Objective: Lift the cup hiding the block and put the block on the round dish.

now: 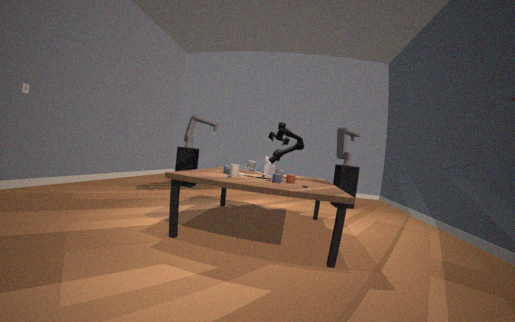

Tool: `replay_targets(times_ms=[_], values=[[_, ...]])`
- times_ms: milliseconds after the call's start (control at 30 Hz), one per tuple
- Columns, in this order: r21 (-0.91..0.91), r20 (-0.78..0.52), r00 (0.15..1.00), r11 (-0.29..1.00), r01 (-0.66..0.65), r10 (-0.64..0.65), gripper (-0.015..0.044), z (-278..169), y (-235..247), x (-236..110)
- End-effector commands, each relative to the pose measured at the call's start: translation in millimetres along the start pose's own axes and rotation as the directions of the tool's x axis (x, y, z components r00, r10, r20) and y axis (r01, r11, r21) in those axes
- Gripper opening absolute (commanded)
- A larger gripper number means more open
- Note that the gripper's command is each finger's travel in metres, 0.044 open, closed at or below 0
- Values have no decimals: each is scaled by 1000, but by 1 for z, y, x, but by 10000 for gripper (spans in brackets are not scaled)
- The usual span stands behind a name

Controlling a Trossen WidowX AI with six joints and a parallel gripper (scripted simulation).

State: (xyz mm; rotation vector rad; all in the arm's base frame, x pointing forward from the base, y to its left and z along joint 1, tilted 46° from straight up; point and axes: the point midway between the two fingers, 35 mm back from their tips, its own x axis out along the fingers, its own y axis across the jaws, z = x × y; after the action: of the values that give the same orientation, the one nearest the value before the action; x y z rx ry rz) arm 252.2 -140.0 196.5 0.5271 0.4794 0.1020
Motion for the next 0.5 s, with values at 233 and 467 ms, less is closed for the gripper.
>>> replay_targets(times_ms=[233,467], values=[[298,-171,985,953,48,3,440,-120,-47,-13],[338,-181,983,940,44,19,440,-134,-47,-16]])
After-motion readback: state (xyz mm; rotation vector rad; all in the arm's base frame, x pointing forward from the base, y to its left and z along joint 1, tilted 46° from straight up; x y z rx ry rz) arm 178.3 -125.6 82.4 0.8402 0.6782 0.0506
